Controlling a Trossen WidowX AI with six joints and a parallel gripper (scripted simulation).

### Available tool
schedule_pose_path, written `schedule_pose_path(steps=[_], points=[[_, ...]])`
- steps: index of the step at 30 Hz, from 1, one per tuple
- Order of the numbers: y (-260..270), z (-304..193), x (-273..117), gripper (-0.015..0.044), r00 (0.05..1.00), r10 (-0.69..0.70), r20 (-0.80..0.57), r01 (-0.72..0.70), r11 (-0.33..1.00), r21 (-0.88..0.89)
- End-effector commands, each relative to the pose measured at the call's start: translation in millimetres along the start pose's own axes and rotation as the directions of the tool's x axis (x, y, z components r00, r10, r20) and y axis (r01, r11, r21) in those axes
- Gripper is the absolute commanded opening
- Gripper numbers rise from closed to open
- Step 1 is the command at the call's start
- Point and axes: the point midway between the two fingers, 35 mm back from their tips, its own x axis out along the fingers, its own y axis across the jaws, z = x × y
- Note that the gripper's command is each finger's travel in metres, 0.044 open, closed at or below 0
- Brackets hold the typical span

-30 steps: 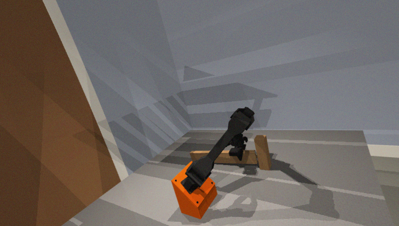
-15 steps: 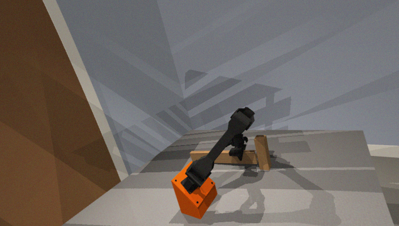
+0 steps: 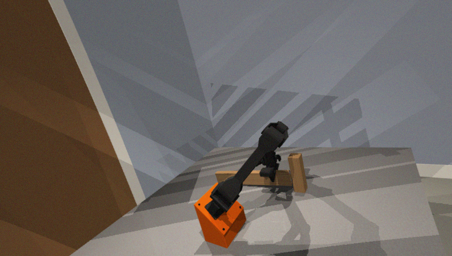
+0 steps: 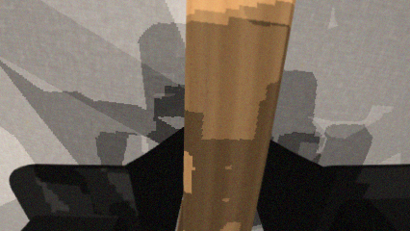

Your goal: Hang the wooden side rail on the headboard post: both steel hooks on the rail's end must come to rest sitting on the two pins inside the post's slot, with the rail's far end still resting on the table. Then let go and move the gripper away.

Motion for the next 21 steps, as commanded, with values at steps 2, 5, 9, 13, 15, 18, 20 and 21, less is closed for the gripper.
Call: schedule_pose_path(steps=[2, 5, 9, 13, 15, 18, 20, 21], points=[[-3.4, -3.0, -4.6, 0.0, 1.0, -0.012, -0.008, 0.012, 1.0, -0.005], [-3.0, -3.3, -4.3, 0.0, 1.0, -0.012, -0.008, 0.012, 1.0, -0.005], [-2.6, -3.7, -4.5, 0.0, 1.0, -0.012, -0.008, 0.012, 1.0, -0.005], [-2.5, -4.2, -4.9, 0.0, 1.0, -0.012, -0.008, 0.012, 1.0, -0.005], [-2.3, -4.4, -5.1, 0.0, 1.0, -0.012, -0.008, 0.012, 1.0, -0.005], [-1.9, -4.6, -5.0, 0.0, 1.0, -0.012, -0.008, 0.012, 1.0, -0.005], [-1.7, -4.8, -4.8, 0.0, 1.0, -0.012, -0.008, 0.012, 1.0, -0.005], [-1.5, -4.9, -4.7, 0.0, 1.0, -0.012, -0.008, 0.012, 1.0, -0.005]])
